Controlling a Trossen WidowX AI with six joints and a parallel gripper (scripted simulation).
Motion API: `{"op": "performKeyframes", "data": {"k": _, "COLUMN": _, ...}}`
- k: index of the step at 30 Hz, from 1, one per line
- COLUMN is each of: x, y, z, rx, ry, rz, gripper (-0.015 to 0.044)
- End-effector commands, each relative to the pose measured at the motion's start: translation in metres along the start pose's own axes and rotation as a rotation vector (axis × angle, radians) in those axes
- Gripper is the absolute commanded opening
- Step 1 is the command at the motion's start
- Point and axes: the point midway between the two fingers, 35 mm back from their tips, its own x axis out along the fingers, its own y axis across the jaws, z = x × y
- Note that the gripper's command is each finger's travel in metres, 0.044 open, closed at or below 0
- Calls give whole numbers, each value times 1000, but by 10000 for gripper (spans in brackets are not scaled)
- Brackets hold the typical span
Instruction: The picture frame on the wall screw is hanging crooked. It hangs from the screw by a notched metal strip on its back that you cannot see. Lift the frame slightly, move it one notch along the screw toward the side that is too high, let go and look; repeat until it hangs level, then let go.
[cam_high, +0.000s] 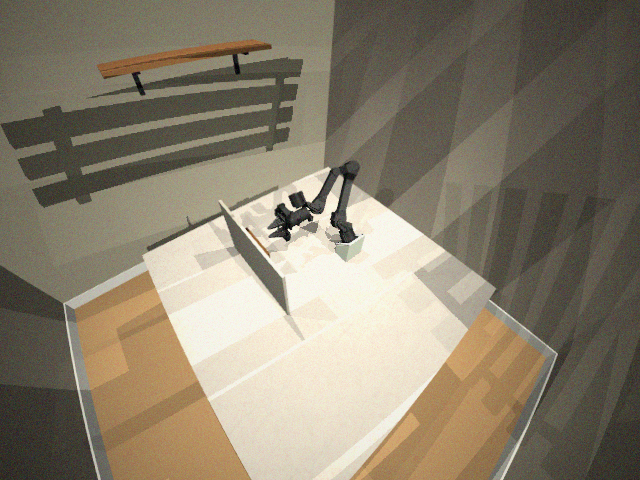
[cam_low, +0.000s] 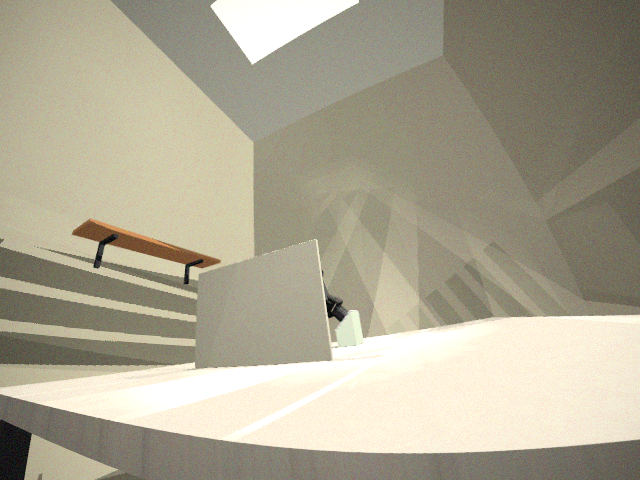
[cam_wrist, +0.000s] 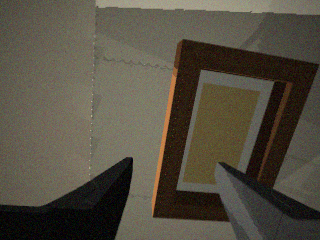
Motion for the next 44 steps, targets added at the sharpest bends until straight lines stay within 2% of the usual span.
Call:
{"op": "performKeyframes", "data": {"k": 1, "x": -29, "y": -5, "z": -9, "rx": -42, "ry": 9, "rz": 0, "gripper": 260}}
{"op": "performKeyframes", "data": {"k": 8, "x": -31, "y": 2, "z": -6, "rx": -57, "ry": 11, "rz": -3, "gripper": 260}}
{"op": "performKeyframes", "data": {"k": 22, "x": -112, "y": 34, "z": -28, "rx": -277, "ry": 107, "rz": -31, "gripper": 260}}
{"op": "performKeyframes", "data": {"k": 44, "x": -114, "y": 35, "z": -29, "rx": -301, "ry": 100, "rz": -54, "gripper": 260}}
